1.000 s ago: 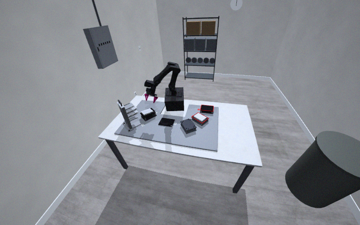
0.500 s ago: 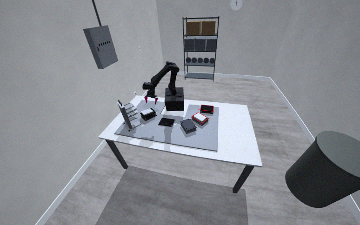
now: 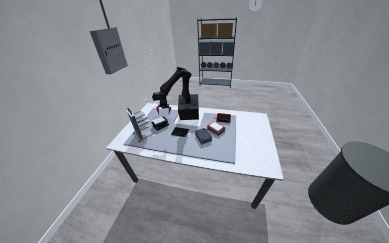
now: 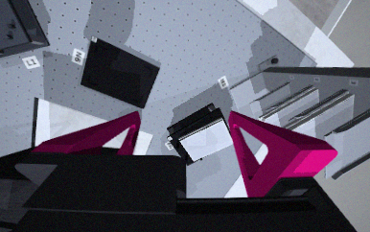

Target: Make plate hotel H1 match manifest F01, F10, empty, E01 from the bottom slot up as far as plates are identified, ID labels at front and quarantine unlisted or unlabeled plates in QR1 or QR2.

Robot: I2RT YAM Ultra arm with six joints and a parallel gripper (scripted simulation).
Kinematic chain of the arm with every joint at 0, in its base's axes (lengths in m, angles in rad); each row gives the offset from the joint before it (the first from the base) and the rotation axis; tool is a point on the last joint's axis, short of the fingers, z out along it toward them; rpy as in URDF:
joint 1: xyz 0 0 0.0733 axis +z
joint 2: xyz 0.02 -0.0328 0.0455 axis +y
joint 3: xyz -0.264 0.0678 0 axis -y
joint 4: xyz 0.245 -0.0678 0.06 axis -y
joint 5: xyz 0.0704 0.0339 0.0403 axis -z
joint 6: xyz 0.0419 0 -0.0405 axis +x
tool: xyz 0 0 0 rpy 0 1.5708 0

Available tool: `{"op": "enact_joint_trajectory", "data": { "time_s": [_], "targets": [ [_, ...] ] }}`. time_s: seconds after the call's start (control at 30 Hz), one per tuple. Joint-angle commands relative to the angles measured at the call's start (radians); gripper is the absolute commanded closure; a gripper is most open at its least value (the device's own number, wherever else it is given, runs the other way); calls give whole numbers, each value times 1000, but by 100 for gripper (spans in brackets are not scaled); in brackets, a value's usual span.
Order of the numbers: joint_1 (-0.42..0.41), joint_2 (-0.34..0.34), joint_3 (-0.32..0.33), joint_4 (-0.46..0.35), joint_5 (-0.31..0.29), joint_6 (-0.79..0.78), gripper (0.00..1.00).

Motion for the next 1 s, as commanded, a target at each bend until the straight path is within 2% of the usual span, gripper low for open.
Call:
{"op": "enact_joint_trajectory", "data": {
  "time_s": [0.0,0.13,0.2,0.7,0.83,0.97],
  "targets": [
    [31,17,56,-66,37,-52,0],
    [62,54,117,-126,65,-119,0],
    [62,54,117,-126,65,-119,0],
    [115,175,297,-330,171,-414,0],
    [125,191,307,-336,185,-440,0],
    [134,208,274,-284,188,-431,0]
  ]
}}
